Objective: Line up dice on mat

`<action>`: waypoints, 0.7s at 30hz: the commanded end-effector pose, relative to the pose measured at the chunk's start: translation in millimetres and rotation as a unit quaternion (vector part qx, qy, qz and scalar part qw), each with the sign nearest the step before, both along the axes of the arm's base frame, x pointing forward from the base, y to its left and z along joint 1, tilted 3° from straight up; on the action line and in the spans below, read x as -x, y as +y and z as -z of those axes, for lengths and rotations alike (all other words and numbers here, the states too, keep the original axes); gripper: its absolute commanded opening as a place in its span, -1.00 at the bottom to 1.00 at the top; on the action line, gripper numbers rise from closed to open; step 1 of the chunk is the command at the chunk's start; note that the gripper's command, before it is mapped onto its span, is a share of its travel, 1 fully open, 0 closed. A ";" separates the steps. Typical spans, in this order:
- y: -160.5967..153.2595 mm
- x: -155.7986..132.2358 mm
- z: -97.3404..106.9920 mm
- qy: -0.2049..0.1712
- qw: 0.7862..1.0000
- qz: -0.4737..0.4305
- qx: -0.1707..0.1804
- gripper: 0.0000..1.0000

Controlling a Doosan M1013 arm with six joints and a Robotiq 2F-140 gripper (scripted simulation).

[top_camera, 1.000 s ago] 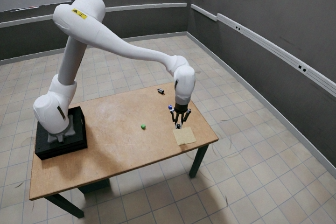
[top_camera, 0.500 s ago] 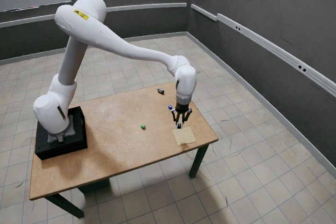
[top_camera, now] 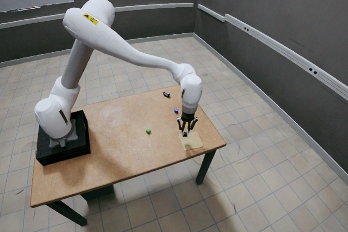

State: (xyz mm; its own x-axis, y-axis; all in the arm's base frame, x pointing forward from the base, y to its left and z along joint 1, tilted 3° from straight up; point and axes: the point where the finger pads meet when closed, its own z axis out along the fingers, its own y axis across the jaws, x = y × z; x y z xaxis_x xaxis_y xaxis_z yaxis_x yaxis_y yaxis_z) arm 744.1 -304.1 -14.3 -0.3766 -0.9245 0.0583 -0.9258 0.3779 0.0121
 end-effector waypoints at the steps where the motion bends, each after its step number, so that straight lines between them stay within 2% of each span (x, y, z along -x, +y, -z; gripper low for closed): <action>1: -1.2 -0.4 17.2 -0.001 1.000 0.000 0.000 -0.57; 3: -1.2 -0.4 17.2 -0.001 1.000 0.000 0.000 -0.57; 12: -2.9 0.4 48.4 -0.001 1.000 0.000 0.000 -0.57; 21: -3.2 0.5 53.1 -0.001 1.000 0.000 0.000 -0.57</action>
